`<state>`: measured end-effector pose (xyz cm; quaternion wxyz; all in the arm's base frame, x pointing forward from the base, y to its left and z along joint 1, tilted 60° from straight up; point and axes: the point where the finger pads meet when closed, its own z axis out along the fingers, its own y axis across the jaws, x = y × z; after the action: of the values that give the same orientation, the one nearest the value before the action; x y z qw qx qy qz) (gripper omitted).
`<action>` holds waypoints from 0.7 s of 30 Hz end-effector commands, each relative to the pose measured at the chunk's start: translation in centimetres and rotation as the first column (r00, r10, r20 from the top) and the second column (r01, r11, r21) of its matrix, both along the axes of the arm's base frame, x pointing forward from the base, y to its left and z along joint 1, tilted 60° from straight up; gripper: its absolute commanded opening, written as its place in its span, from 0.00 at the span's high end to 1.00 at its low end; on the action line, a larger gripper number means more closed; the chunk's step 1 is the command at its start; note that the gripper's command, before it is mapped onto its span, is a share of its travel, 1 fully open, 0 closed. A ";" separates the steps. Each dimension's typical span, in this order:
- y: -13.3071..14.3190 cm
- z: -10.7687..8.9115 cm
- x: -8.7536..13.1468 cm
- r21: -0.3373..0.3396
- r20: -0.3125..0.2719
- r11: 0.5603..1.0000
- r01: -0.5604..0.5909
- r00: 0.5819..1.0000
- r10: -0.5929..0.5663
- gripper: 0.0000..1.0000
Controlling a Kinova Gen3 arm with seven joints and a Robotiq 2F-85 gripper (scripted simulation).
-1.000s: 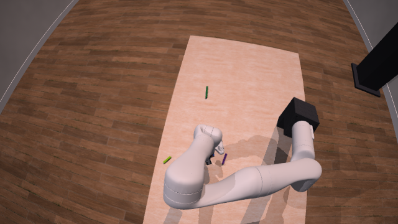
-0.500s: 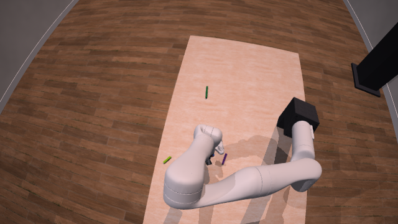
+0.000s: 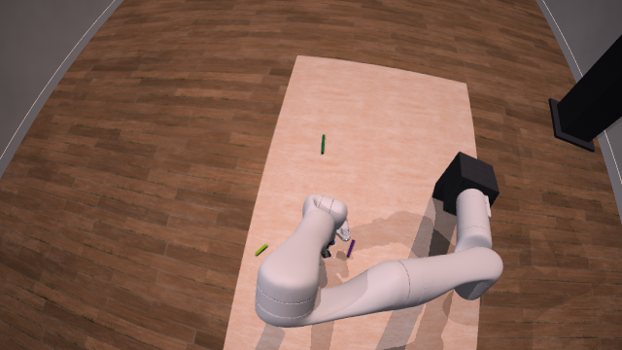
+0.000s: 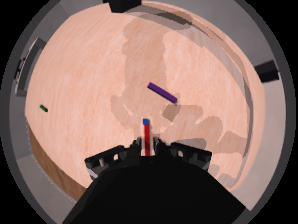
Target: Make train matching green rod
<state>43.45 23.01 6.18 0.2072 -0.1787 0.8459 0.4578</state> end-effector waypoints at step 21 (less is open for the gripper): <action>-7.3 4.2 -1.4 -0.005 0.012 1.000 -0.002 1.000 0.002 0.76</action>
<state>42.03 16.72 9.65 0.2087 -0.1868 0.8448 0.4559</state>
